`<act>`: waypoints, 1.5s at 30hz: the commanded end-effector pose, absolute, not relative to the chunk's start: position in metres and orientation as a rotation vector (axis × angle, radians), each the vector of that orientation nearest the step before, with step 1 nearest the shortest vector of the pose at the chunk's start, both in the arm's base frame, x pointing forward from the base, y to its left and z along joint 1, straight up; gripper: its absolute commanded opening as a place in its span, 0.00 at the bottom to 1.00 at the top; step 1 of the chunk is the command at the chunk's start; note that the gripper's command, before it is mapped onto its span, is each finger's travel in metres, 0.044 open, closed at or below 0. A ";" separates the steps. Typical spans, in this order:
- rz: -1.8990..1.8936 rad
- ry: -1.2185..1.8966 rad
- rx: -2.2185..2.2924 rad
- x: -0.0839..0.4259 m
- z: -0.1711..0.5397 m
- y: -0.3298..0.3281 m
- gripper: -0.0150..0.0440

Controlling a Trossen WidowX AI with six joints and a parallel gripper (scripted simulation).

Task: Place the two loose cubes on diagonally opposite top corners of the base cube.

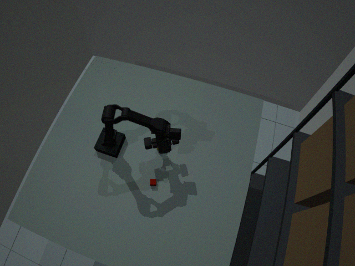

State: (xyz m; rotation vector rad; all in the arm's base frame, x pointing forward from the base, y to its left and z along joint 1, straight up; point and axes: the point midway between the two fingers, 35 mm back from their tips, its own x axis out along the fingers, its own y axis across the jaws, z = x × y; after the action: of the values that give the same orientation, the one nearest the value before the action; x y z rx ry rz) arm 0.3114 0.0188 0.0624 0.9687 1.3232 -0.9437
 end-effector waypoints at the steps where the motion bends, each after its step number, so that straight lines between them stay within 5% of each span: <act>1: -0.952 1.322 0.969 0.310 0.051 0.018 0.43; 30: -0.952 1.322 0.968 0.310 0.048 0.018 0.43; 34: -0.952 1.322 0.968 0.310 0.048 0.018 0.60; 45: -0.947 1.328 0.967 0.310 0.058 0.019 0.60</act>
State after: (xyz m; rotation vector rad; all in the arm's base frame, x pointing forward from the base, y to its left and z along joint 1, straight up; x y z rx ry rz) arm 0.3077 0.0186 0.0511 0.9627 1.3352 -0.9535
